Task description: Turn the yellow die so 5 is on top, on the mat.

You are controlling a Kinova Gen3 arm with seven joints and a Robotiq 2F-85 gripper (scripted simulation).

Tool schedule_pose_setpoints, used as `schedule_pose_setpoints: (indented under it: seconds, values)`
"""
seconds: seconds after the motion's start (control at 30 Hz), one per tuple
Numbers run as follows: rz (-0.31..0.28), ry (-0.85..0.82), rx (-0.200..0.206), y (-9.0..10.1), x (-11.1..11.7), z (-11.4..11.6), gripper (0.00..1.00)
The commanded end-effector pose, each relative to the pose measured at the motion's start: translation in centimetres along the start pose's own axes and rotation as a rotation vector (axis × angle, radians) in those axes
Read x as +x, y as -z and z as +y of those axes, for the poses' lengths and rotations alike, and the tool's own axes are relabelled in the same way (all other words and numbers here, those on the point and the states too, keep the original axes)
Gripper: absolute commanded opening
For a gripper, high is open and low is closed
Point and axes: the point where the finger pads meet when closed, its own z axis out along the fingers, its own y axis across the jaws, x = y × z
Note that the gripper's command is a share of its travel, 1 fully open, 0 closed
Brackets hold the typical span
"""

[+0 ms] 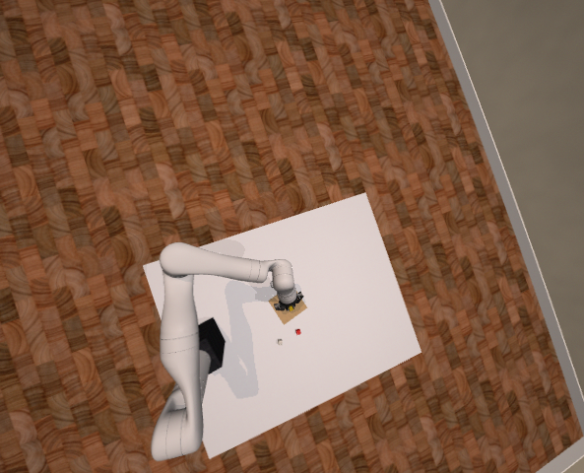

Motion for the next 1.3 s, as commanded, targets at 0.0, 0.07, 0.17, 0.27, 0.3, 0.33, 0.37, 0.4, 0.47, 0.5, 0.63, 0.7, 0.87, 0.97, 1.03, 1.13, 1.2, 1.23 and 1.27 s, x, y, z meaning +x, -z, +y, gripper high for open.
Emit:
schedule_pose_setpoints:
  seconds: [0.0,0.07,0.17,0.27,0.3,0.33,0.37,0.4,0.47,0.5,0.63,0.7,0.87,0.97,1.03,1.13,1.2,1.23,1.27]
  values:
    - [0.036,-0.015,0.002,0.26,-0.29,0.00,0.15]
    - [0.055,-0.016,0.000,0.29,-0.37,0.01,0.15]
    - [0.074,-0.018,-0.003,0.33,-0.47,0.02,0.15]
    - [0.083,-0.018,-0.005,0.34,-0.51,0.02,0.15]
    - [0.084,-0.018,-0.005,0.35,-0.52,0.02,0.15]
    - [0.084,-0.018,-0.005,0.35,-0.52,0.02,0.15]
    - [0.084,-0.018,-0.005,0.35,-0.52,0.02,0.15]
    - [0.084,-0.018,-0.005,0.35,-0.52,0.02,0.15]
    - [0.084,-0.018,-0.005,0.35,-0.52,0.02,0.15]
    - [0.085,-0.018,-0.005,0.35,-0.52,0.02,0.15]
    - [0.092,-0.018,-0.003,0.32,-0.52,0.00,0.15]
    - [0.102,-0.017,-0.002,0.30,-0.52,-0.02,0.15]
    - [0.143,-0.015,0.004,0.20,-0.51,-0.10,0.15]
    - [0.178,-0.013,0.007,0.15,-0.53,-0.14,0.15]
    - [0.178,-0.013,0.007,0.15,-0.53,-0.14,0.15]
    - [0.216,-0.013,0.007,0.13,-0.57,-0.16,0.15]
    - [0.241,-0.013,0.007,0.12,-0.62,-0.15,0.15]
    - [0.253,-0.013,0.006,0.13,-0.64,-0.15,0.15]
    - [0.265,-0.013,0.005,0.13,-0.67,-0.14,0.15]
